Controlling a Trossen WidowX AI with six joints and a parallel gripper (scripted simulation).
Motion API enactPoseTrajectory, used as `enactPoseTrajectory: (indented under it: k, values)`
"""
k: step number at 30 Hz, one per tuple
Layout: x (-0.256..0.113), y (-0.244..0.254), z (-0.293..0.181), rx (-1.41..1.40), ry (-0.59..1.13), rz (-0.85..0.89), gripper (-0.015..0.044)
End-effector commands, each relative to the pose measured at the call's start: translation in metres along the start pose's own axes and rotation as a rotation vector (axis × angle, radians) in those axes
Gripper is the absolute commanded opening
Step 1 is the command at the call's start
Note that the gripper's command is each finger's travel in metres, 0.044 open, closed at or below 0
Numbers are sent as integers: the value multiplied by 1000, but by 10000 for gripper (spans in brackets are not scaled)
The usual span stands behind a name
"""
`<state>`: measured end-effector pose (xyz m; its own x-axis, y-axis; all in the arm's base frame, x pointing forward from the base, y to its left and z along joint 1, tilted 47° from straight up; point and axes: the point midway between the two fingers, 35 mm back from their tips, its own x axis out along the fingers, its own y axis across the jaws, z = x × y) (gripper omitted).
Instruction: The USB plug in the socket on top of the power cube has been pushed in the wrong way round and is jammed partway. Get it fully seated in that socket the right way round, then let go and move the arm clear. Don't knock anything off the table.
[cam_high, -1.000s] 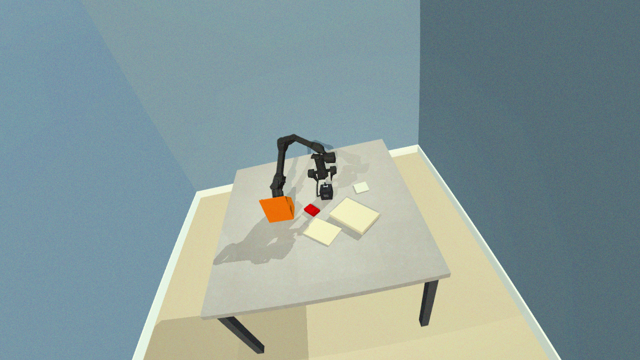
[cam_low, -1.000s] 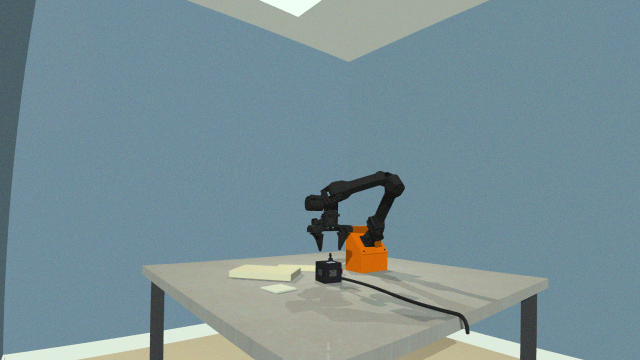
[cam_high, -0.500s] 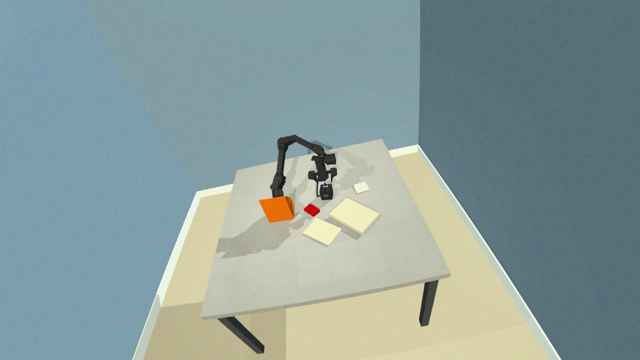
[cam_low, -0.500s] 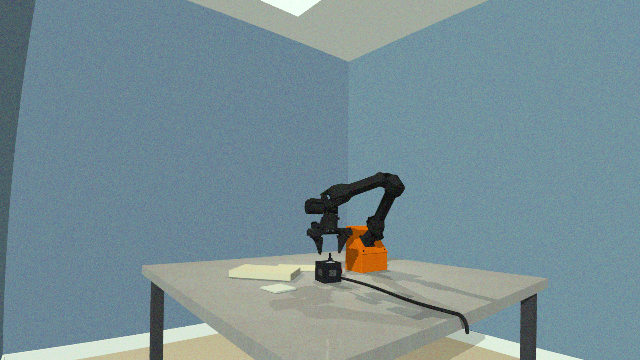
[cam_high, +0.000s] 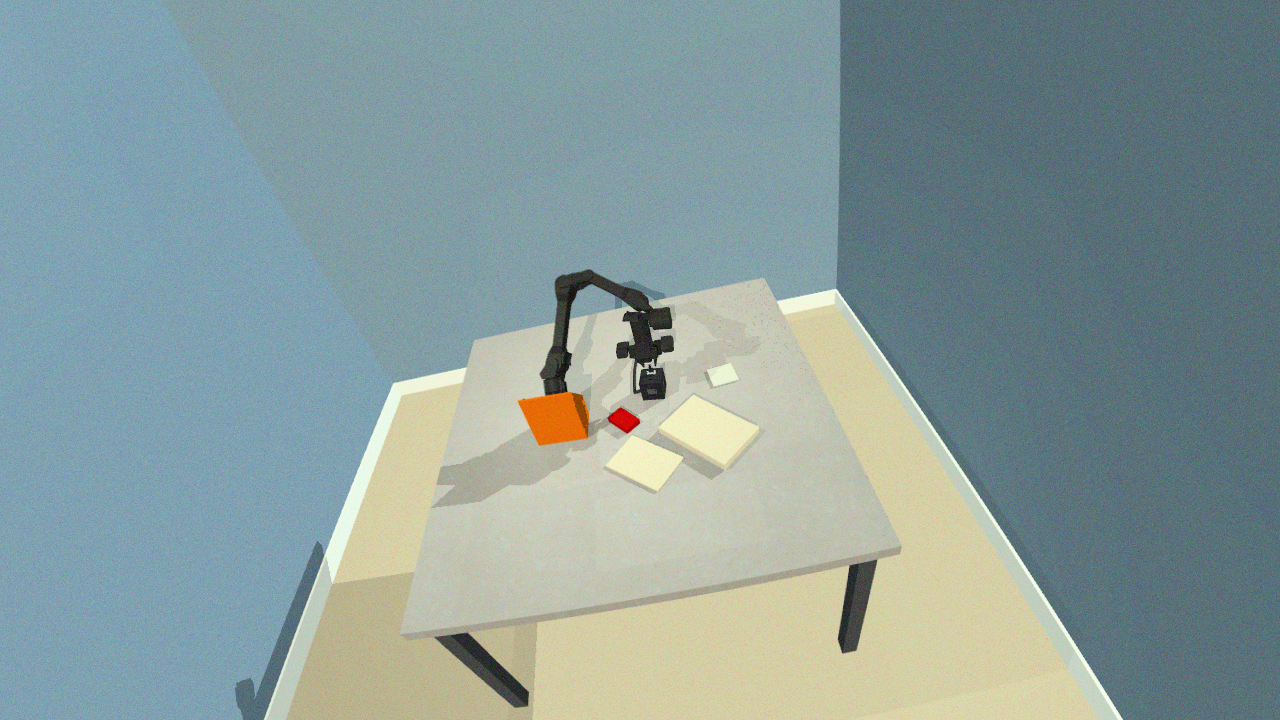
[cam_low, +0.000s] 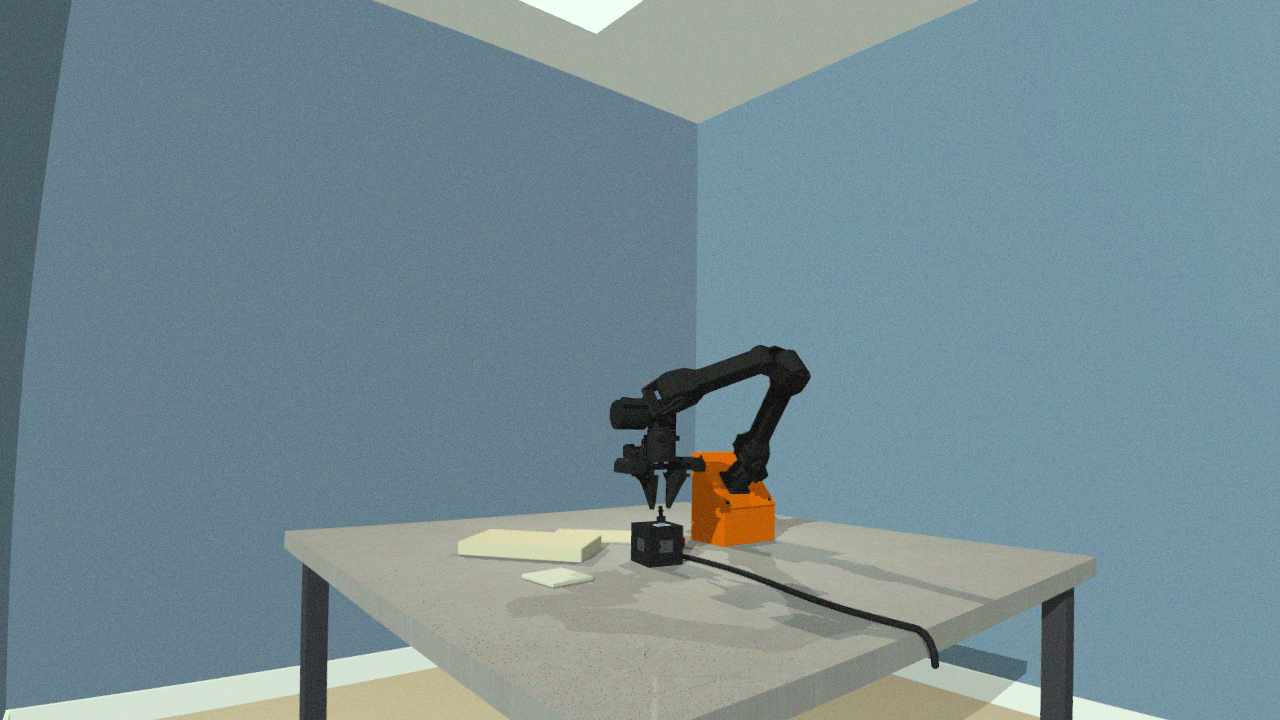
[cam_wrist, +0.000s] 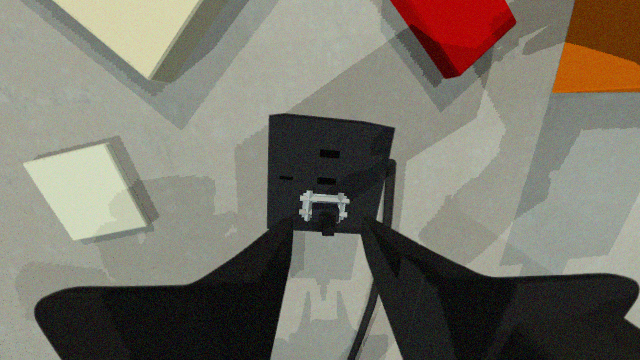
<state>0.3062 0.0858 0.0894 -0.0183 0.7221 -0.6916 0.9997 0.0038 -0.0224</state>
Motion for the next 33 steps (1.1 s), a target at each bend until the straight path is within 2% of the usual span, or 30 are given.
enactPoseTrajectory:
  k: [1,4,33]
  values:
    - [0,0,0,-1,0,1,72]
    - [0,0,0,-1,0,1,0]
    - [-7,0,0,0,0,0,0]
